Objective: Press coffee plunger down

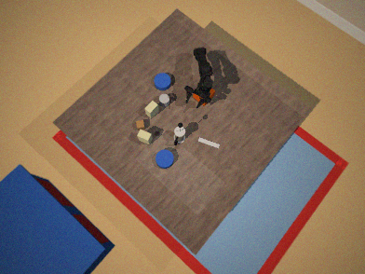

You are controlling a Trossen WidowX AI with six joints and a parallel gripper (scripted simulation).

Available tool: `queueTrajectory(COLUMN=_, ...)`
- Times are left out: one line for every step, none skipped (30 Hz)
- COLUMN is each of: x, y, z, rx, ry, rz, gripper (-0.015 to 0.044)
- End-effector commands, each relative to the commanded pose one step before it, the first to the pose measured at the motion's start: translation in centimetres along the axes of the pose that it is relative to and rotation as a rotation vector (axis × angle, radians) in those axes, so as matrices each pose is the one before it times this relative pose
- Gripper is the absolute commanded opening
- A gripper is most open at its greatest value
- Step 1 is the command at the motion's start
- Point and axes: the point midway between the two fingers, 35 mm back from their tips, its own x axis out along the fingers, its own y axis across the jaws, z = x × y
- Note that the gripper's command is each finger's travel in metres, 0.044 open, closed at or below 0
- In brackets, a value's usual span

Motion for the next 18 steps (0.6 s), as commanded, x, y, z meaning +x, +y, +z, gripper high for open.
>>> queueTrajectory(x=-0.021, y=-0.041, z=0.063, rx=0.0028, ry=0.00031, rz=0.00012, gripper=0.0426)
queueTrajectory(x=-0.043, y=-0.062, z=0.149, rx=0.0036, ry=-0.00090, rz=0.00158, gripper=0.0440)
queueTrajectory(x=-0.096, y=-0.154, z=0.261, rx=0.0099, ry=0.00057, rz=0.00165, gripper=0.0440)
queueTrajectory(x=-0.075, y=-0.193, z=0.345, rx=0.0137, ry=0.00312, rz=0.00146, gripper=0.0440)
queueTrajectory(x=-0.085, y=-0.251, z=0.477, rx=0.0184, ry=0.00408, rz=0.00188, gripper=0.0440)
queueTrajectory(x=-0.119, y=-0.297, z=0.660, rx=0.0095, ry=-0.00069, rz=0.00138, gripper=0.0440)
queueTrajectory(x=-0.160, y=-0.346, z=0.735, rx=0.0255, ry=0.00063, rz=0.00367, gripper=0.0440)
queueTrajectory(x=-0.148, y=-0.377, z=0.893, rx=0.0294, ry=0.00043, rz=0.00440, gripper=0.0440)
queueTrajectory(x=-0.067, y=-0.299, z=0.972, rx=0.0231, ry=-0.00017, rz=0.00652, gripper=0.0440)
queueTrajectory(x=-0.058, y=-0.364, z=1.039, rx=0.0322, ry=-0.00028, rz=0.00423, gripper=0.0440)
queueTrajectory(x=0.001, y=-0.340, z=1.082, rx=0.0325, ry=-0.00068, rz=0.00408, gripper=0.0440)
queueTrajectory(x=0.110, y=-0.207, z=1.007, rx=0.0273, ry=0.00179, rz=0.00871, gripper=0.0440)
queueTrajectory(x=0.118, y=-0.303, z=1.137, rx=0.0327, ry=-0.00180, rz=0.00335, gripper=0.0440)
queueTrajectory(x=0.207, y=-0.257, z=1.079, rx=0.0339, ry=-0.00027, rz=0.00276, gripper=0.0440)
queueTrajectory(x=0.279, y=-0.244, z=1.121, rx=0.0348, ry=-0.00061, rz=0.00271, gripper=0.0440)
queueTrajectory(x=0.346, y=-0.225, z=1.130, rx=0.0347, ry=-0.00096, rz=0.00261, gripper=0.0440)
queueTrajectory(x=0.360, y=-0.232, z=1.142, rx=0.0312, ry=-0.00355, rz=0.00213, gripper=0.0440)
queueTrajectory(x=0.443, y=-0.236, z=1.194, rx=0.0324, ry=-0.00412, rz=0.00214, gripper=0.0440)
